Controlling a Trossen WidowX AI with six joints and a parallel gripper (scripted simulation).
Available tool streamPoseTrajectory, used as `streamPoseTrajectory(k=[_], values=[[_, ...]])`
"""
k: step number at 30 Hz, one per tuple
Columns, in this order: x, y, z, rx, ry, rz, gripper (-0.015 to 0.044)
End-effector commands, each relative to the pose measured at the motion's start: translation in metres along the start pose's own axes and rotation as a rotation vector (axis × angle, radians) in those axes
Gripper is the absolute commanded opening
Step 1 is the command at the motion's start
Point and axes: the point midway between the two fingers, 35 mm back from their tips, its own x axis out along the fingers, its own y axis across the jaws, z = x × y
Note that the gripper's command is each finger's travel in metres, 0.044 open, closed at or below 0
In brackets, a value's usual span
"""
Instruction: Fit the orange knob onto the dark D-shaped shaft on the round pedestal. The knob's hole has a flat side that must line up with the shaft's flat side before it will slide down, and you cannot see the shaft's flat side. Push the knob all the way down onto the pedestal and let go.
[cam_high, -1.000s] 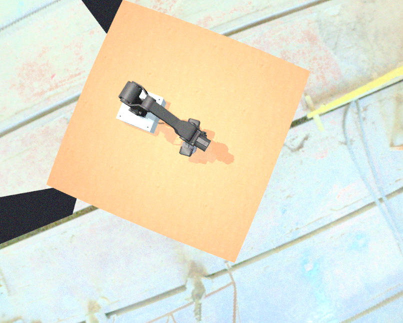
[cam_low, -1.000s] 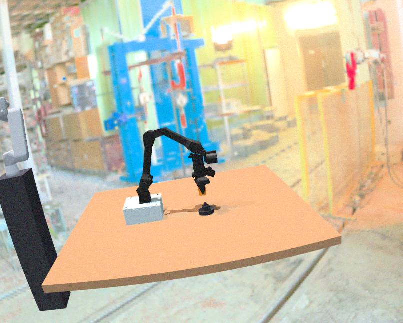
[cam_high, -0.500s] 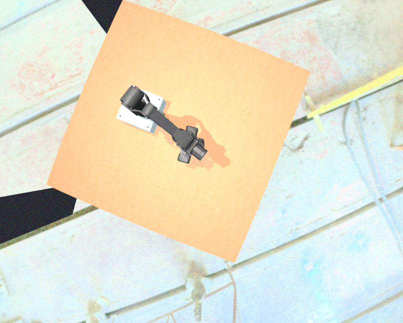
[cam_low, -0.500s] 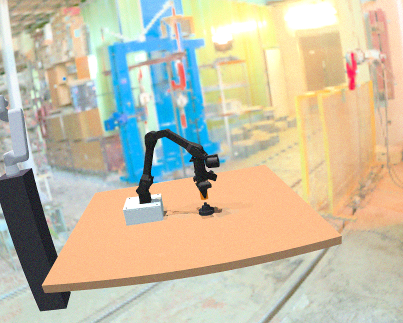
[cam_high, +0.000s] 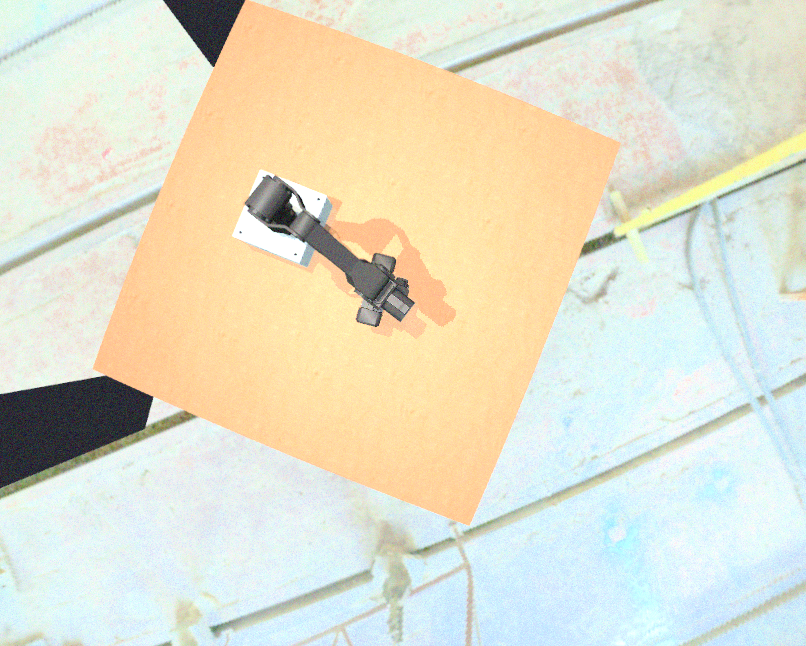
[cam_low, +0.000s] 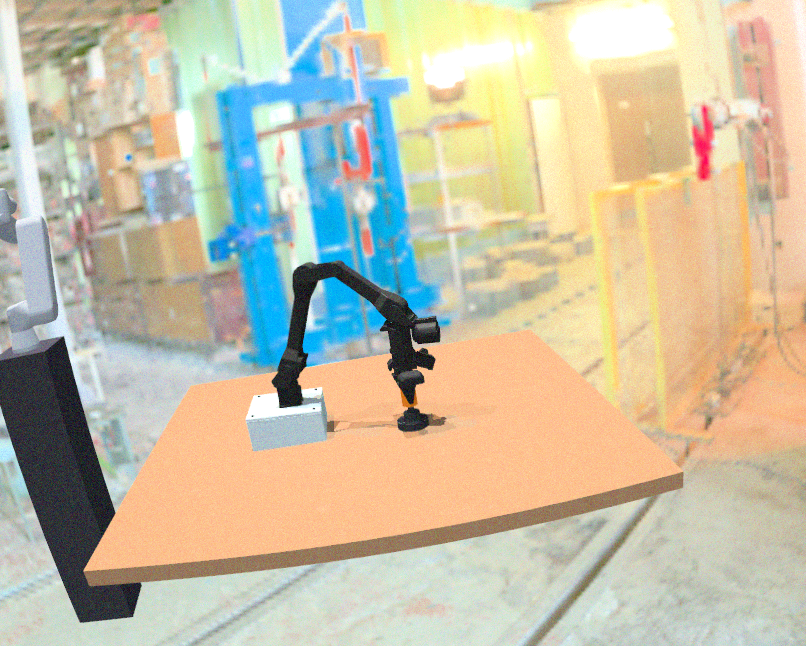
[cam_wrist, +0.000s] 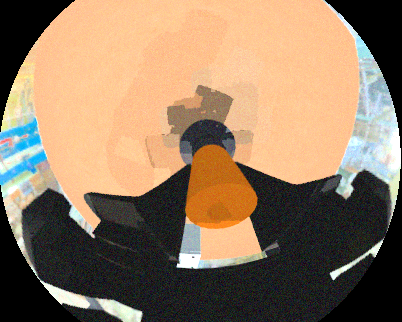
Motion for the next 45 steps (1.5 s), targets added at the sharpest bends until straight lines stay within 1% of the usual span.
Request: streamPoseTrajectory(k=[1, 25, 31, 34, 38, 45], values=[[-0.0016, 0.0002, 0.0027, 0.001, -0.005, 0.002, 0.0], [0.0029, 0.0015, -0.0024, 0.001, -0.004, 0.002, 0.0], [-0.0026, 0.0018, -0.0031, 0.001, -0.004, 0.002, 0.0], [-0.0027, 0.0018, -0.0031, -0.053, -0.004, 0.002, 0.0], [-0.0025, 0.0015, -0.0022, -0.198, -0.005, 0.001, 0.0], [-0.0002, 0.0003, 0.0009, -0.209, -0.005, 0.001, 0.0]])
